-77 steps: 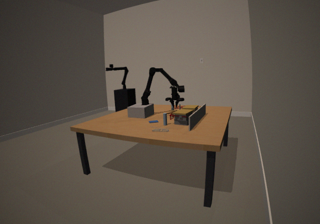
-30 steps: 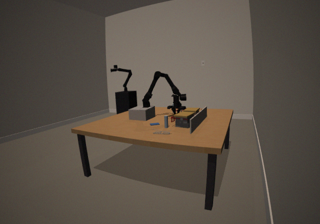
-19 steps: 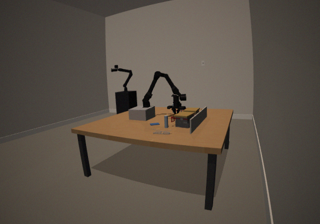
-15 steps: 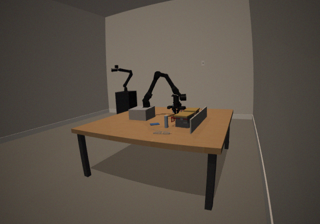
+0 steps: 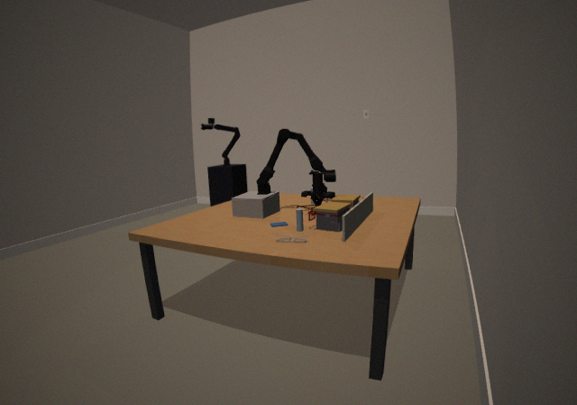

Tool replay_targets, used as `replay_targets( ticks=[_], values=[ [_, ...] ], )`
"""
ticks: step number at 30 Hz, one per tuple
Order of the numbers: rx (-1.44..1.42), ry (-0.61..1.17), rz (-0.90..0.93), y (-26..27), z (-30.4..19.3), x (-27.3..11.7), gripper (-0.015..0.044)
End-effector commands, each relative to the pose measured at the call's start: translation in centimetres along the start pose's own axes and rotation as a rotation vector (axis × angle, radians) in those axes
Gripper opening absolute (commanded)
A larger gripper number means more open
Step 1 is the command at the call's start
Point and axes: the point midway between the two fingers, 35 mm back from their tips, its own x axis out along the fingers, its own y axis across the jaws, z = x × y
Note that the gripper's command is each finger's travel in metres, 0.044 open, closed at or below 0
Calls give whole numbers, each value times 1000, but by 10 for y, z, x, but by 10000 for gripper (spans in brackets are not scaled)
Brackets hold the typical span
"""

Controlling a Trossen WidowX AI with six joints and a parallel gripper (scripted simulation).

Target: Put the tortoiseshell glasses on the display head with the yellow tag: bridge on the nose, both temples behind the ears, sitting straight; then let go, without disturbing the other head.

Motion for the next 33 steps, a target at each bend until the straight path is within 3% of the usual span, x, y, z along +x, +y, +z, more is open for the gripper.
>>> replay_targets(
  ticks=[1,14,22,33],
  values=[
    [0,0,-2,-2,1,-10,0],
    [-3,4,-4,-5,1,-99,0],
    [29,4,-5,-9,5,-103,0],
    [307,0,-6,-19,37,-105,0]
  ],
)
